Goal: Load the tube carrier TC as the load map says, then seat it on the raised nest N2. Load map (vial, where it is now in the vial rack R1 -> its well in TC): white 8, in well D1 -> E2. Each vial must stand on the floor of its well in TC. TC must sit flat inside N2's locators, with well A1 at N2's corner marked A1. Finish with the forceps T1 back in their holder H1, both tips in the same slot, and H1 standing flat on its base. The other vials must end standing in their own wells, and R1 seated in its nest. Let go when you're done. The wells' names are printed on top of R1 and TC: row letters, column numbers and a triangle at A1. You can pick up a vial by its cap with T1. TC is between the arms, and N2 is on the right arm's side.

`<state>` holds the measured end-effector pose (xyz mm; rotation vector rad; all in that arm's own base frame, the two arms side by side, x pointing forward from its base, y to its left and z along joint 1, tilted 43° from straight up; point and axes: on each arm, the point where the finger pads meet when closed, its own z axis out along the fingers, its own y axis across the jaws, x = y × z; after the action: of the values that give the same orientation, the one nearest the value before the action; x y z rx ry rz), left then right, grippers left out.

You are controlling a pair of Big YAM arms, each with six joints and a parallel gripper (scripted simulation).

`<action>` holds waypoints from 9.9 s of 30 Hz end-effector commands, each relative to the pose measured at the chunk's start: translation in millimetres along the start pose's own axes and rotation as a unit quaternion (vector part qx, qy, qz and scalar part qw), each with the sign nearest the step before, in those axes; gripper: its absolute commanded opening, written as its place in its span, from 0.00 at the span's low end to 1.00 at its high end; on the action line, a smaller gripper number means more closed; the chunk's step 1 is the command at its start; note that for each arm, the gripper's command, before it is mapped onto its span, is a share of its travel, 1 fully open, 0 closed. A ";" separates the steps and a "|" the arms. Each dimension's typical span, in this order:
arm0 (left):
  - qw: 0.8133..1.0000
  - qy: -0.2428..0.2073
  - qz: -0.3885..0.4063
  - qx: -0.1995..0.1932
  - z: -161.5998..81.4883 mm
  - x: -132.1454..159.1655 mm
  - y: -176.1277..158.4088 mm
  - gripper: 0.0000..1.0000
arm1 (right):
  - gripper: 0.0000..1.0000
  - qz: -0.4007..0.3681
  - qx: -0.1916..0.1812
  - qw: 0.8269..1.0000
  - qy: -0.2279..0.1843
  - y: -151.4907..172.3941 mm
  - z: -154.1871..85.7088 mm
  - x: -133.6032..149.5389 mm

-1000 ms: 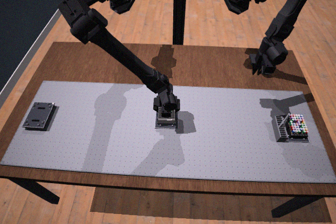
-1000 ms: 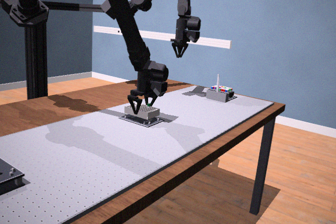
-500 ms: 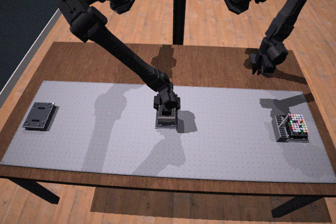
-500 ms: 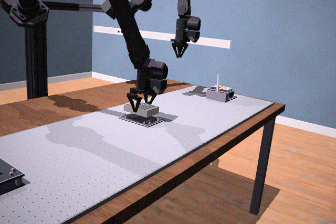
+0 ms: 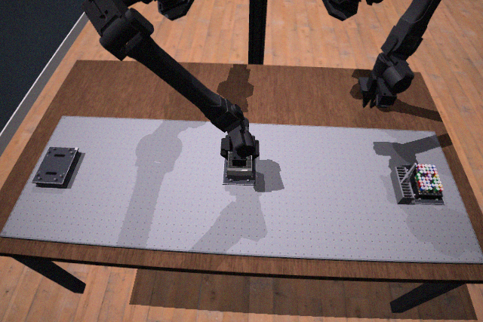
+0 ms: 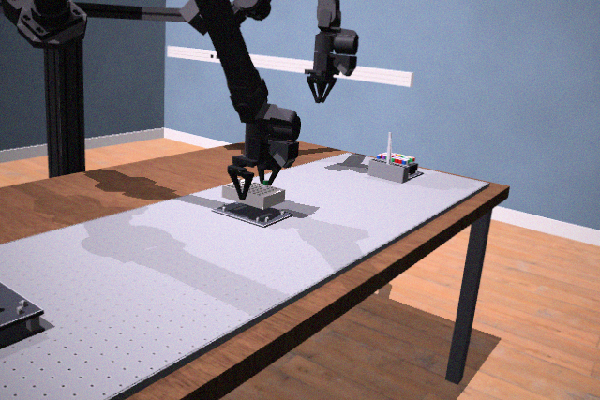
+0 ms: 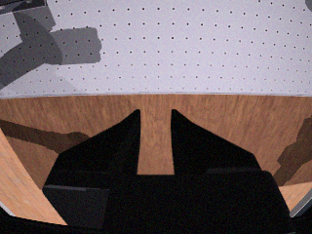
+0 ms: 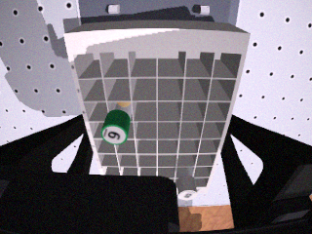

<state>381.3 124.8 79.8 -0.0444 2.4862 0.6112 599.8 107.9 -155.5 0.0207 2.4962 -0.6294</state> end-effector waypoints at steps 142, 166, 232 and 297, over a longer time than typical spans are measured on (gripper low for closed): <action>1.000 -0.005 -0.007 -0.003 -1.1 -4.8 2.6 0.24 | 0.00 0.021 0.000 1.000 -0.012 -93.9 -41.4 -26.9; 1.000 -0.005 -0.007 -0.003 -1.1 -4.8 2.6 0.24 | 0.00 0.018 -0.002 1.000 -0.015 -127.2 -43.4 -28.8; 1.000 -0.005 -0.007 -0.003 -1.1 -4.8 2.6 0.24 | 0.00 0.018 0.002 1.000 -0.011 -227.4 -42.3 -29.8; 1.000 -0.005 -0.007 -0.003 -1.1 -4.8 2.6 0.24 | 0.00 0.015 0.003 1.000 -0.009 -322.9 -43.8 -34.3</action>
<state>381.3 124.8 79.8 -0.0444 2.4862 0.6112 559.3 -145.0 13.8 0.0585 2.4941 -0.6064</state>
